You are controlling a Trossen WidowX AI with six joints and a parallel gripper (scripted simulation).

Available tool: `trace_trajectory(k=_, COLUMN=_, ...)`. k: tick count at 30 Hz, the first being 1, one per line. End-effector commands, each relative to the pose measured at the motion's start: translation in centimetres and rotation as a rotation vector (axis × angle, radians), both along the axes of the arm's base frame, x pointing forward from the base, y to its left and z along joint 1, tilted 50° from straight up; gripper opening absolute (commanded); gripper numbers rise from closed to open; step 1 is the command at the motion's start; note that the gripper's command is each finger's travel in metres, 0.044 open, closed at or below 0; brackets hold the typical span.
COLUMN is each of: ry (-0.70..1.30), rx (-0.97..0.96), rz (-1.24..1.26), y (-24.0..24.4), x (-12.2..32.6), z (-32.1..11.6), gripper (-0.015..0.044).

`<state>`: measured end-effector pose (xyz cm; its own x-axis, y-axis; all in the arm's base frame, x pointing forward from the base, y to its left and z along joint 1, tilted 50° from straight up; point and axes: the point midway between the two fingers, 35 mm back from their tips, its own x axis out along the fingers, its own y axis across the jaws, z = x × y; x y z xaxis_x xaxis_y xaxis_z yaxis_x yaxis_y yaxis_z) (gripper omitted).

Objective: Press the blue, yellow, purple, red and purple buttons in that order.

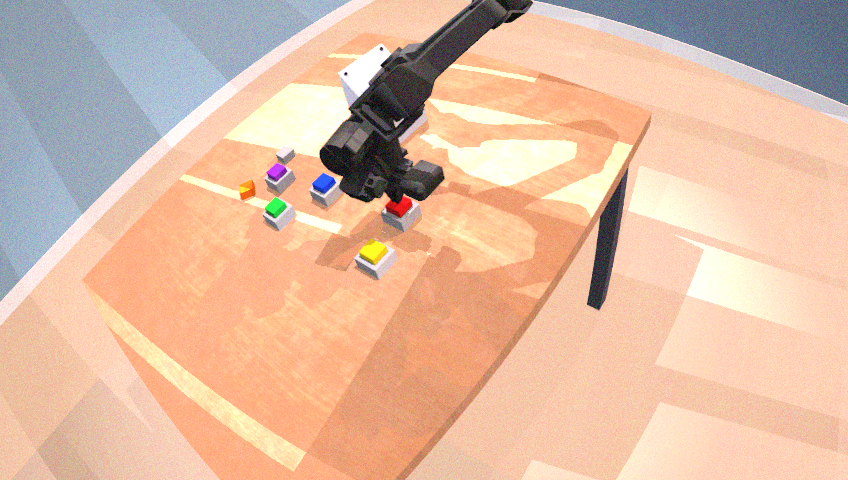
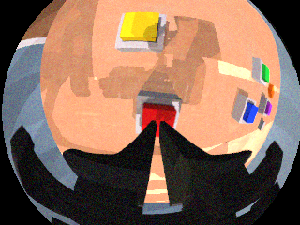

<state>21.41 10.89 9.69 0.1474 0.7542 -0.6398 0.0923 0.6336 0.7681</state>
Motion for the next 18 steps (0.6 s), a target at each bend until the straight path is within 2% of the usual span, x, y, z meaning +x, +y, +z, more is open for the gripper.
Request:
trace_trajectory(k=1, ry=0.009, rx=-0.003, rz=-0.002, y=0.47, x=-0.07, z=-0.59, gripper=0.002)
trace_trajectory(k=18, ry=0.009, rx=-0.001, rz=-0.002, y=0.92, x=-0.03, z=-0.91, gripper=0.002)
